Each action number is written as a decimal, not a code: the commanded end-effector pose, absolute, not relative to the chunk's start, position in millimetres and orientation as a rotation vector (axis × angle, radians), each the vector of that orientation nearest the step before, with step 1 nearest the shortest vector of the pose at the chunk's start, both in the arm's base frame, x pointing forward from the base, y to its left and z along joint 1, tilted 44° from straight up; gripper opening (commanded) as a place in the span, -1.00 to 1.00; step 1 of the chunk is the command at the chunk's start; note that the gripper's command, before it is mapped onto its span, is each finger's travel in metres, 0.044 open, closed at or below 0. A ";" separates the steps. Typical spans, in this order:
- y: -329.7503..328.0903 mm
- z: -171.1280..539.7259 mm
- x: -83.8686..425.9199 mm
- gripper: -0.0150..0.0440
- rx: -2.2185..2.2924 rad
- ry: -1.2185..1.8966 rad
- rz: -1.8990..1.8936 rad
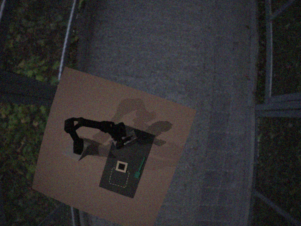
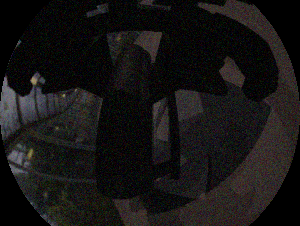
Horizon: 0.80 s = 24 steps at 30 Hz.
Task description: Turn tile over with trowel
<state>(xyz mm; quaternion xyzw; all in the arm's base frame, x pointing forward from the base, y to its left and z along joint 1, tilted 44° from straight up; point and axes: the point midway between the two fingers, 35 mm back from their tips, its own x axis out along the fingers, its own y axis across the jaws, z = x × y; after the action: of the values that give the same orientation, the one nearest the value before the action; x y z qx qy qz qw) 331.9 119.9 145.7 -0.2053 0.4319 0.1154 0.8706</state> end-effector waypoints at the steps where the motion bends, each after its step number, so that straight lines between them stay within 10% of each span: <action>1: 115.0 156.3 331.4 -0.49 -0.429 0.890 0.242; 24: 85.5 89.9 384.2 -0.49 -0.466 0.593 0.488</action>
<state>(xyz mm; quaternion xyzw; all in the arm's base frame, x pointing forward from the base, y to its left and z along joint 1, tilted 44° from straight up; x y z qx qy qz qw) 379.9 95.1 99.1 -0.2148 0.3130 0.2236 0.8977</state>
